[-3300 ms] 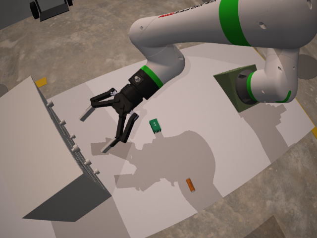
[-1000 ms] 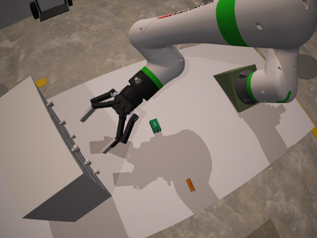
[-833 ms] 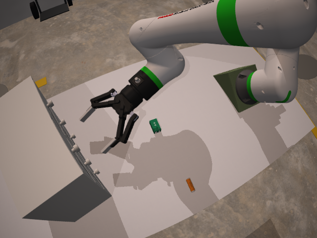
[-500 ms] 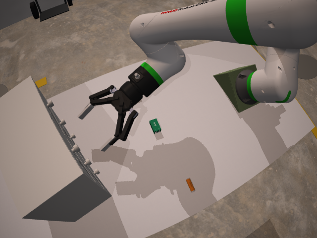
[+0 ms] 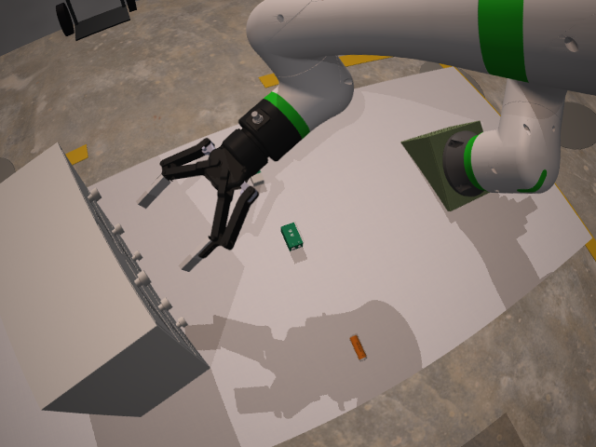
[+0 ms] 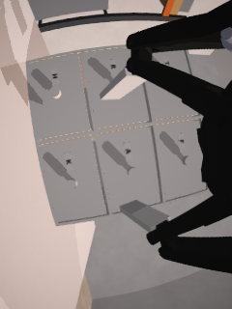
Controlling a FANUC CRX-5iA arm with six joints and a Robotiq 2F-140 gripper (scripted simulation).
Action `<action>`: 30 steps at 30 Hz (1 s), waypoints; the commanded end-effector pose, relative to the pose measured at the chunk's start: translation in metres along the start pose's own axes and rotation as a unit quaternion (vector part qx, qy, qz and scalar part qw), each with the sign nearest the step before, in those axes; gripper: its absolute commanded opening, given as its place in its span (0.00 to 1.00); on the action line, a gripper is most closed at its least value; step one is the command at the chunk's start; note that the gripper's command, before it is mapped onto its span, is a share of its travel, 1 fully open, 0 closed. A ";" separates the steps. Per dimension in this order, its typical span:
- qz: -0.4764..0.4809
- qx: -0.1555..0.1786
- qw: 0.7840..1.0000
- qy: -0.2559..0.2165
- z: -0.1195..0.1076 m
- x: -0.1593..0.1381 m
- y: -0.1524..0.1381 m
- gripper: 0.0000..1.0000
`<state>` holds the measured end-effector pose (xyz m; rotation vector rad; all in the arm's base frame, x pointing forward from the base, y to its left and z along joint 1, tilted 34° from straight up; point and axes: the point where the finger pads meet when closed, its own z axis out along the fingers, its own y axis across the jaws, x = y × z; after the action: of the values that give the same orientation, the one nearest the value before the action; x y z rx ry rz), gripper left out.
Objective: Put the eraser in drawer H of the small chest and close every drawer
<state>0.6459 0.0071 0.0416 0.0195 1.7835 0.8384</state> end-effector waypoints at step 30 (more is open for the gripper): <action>0.000 -0.001 0.999 0.039 -0.016 -0.024 0.000 1.00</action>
<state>0.6441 -0.0088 0.0624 -0.0015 1.8293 0.8460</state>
